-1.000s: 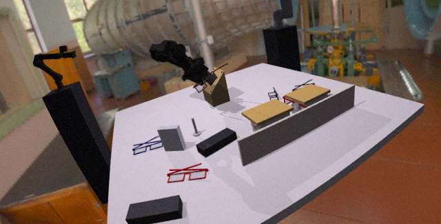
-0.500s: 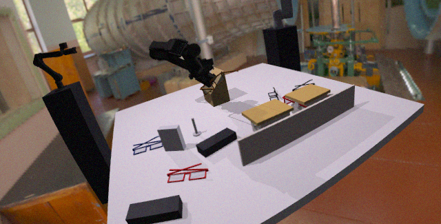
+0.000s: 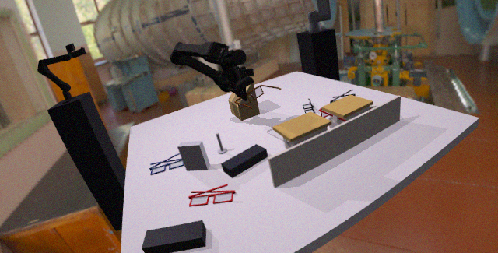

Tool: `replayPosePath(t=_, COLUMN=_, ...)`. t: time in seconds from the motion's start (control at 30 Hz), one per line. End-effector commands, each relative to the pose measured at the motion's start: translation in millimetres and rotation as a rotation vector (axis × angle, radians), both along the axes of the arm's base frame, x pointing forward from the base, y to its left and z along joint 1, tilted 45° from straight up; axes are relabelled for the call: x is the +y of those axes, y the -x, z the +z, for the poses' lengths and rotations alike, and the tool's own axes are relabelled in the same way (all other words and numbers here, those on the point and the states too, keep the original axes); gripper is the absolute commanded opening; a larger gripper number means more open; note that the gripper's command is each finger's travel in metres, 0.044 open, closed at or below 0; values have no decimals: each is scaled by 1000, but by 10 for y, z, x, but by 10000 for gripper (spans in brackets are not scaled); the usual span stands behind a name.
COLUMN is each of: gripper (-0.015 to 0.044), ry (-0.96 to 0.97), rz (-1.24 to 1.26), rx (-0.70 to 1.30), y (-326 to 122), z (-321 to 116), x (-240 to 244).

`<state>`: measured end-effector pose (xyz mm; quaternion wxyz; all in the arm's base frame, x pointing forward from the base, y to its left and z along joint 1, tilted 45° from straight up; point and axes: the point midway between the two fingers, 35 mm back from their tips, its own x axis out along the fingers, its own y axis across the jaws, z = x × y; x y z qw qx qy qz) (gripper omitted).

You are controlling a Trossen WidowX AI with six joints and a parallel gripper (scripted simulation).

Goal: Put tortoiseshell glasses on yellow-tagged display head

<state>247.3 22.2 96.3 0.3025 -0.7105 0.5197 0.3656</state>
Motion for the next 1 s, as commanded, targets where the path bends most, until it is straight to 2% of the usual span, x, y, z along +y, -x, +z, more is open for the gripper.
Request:
replayPosePath(t=0.0, gripper=0, ry=26, rz=-29, rx=0, y=-61, z=-94, x=48)
replayPosePath(t=0.73, gripper=0, ry=194, rz=-165, rx=-15, y=-176, z=-737, x=272)
replayPosePath(t=0.97, gripper=0, ry=199, rz=-151, rx=-38, y=-177, z=-771, x=255)
